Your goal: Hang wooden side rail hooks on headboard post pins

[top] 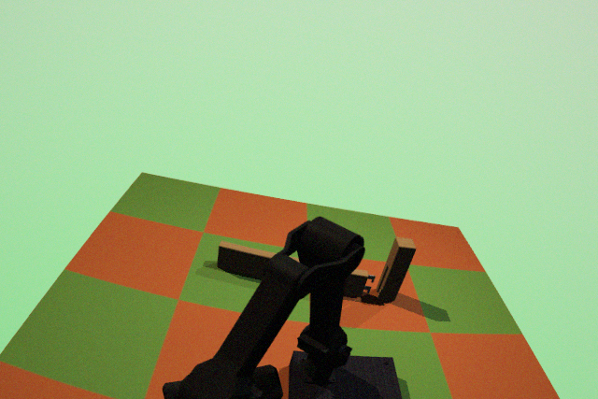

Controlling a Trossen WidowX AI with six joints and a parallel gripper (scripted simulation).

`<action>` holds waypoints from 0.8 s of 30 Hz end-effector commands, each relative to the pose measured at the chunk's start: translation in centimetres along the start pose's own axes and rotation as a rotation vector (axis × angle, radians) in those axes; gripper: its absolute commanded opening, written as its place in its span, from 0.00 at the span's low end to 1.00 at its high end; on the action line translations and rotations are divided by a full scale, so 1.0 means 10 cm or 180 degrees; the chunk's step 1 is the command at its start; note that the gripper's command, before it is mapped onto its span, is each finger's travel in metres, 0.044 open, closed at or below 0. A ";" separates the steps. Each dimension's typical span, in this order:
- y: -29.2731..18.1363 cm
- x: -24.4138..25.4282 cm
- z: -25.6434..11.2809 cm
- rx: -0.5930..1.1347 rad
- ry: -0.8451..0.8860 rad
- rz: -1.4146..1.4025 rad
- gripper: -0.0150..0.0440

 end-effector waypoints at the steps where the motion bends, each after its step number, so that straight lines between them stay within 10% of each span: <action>1: -0.01 0.00 -0.02 -0.0010 -0.0017 -0.0002 0.98; 24: -1.38 0.73 -1.15 -0.0648 -0.1707 -0.0104 1.00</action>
Point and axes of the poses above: the point midway between the two fingers, 35 mm back from their tips, its own z axis out along the fingers, its own x axis across the jaws, y = z × x, the point moved 5 cm from there along -z, back along the fingers, and after that the axes turned 4 degrees about -z, right-handed, at the moved point
